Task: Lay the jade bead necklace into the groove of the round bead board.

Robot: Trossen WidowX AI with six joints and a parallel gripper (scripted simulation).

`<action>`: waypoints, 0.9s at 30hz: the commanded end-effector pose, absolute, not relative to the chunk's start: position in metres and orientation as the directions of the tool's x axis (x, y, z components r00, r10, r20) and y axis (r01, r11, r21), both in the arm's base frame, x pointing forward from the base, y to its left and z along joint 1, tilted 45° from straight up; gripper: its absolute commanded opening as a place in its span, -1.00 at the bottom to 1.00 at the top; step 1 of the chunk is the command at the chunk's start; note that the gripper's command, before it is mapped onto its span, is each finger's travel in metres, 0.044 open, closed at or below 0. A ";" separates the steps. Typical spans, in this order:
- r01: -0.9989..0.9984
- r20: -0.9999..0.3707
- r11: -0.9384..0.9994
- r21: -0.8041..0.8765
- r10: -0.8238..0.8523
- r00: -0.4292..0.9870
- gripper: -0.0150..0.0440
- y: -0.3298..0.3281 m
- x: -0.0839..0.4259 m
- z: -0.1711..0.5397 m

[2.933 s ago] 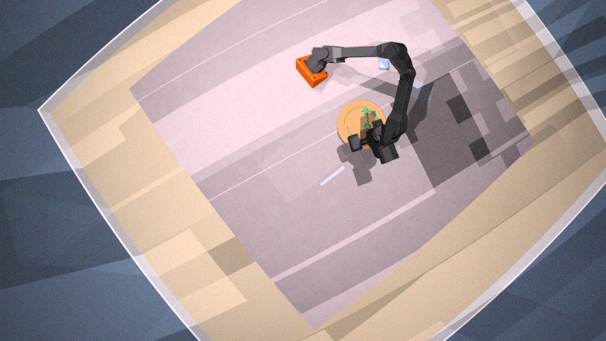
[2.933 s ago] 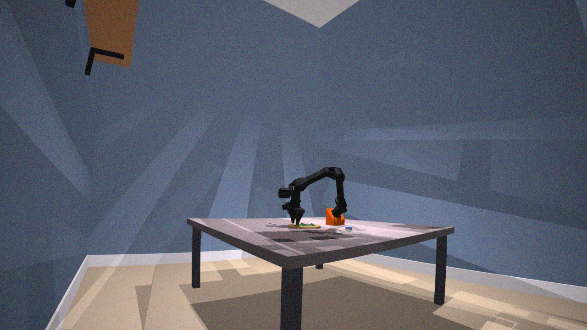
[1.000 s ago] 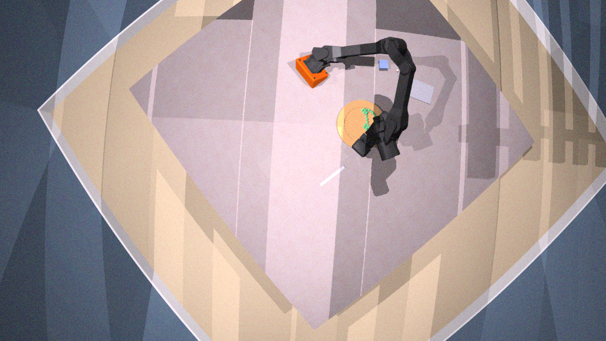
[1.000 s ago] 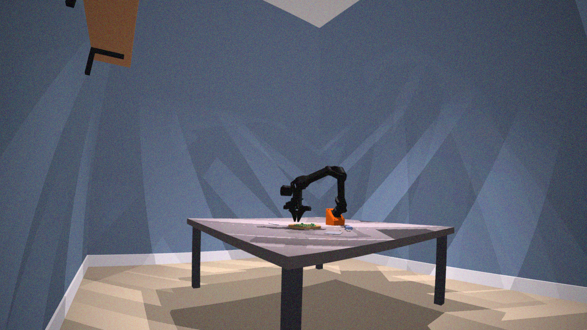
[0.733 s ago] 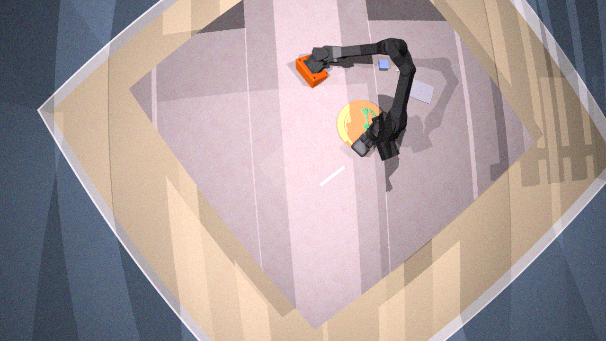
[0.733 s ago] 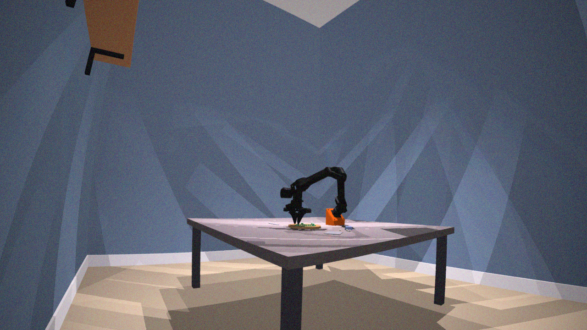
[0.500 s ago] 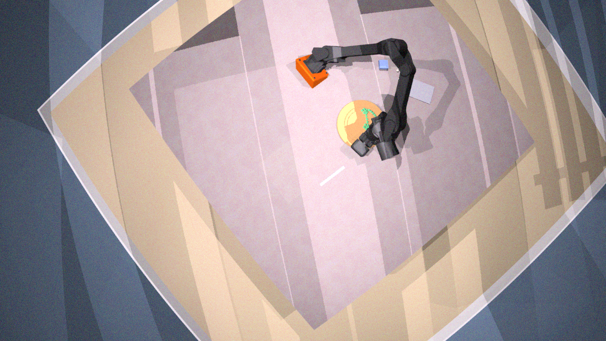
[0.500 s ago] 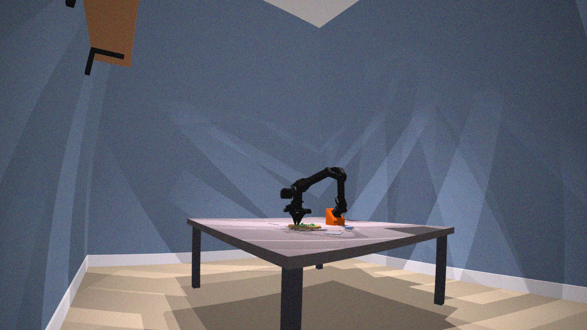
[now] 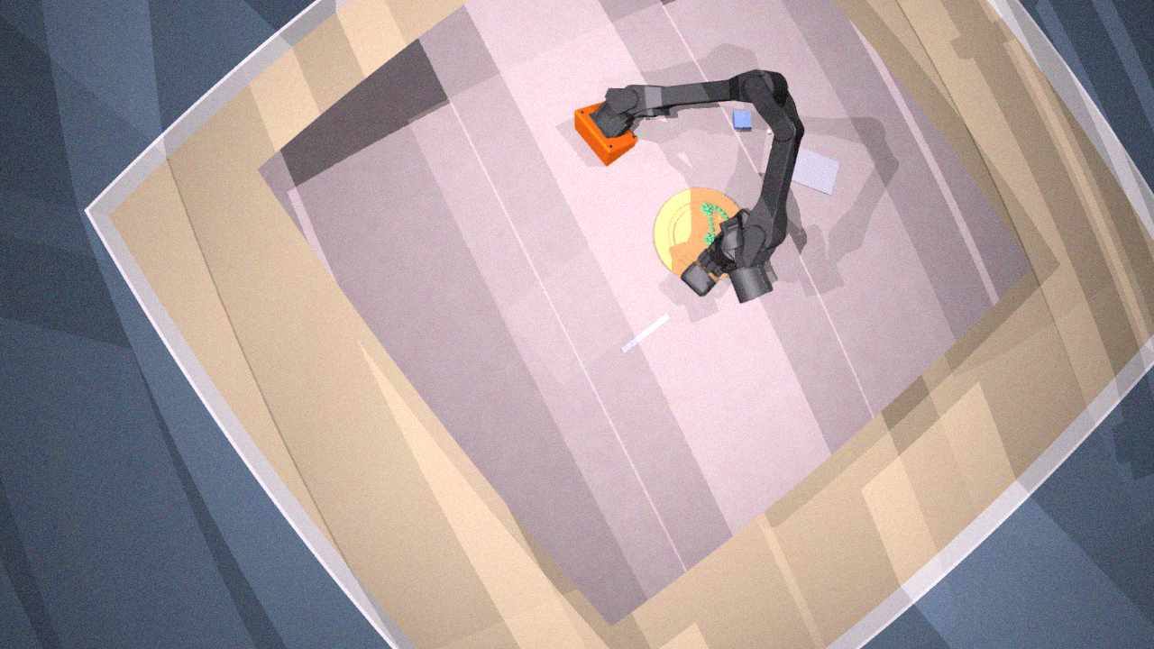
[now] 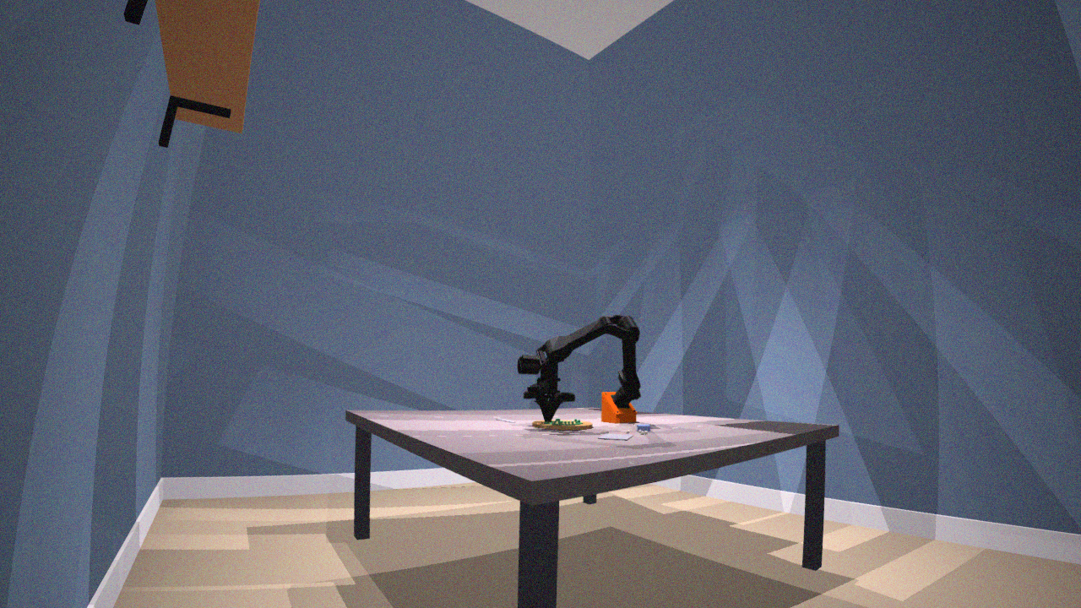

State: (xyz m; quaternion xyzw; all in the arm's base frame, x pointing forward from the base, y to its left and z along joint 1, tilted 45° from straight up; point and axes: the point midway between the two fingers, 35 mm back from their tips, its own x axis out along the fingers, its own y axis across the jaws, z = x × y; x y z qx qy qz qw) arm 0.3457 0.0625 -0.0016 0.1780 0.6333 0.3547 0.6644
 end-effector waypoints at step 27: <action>-0.238 -0.713 0.684 0.689 0.699 -0.055 -0.49 0.052 0.352 -0.004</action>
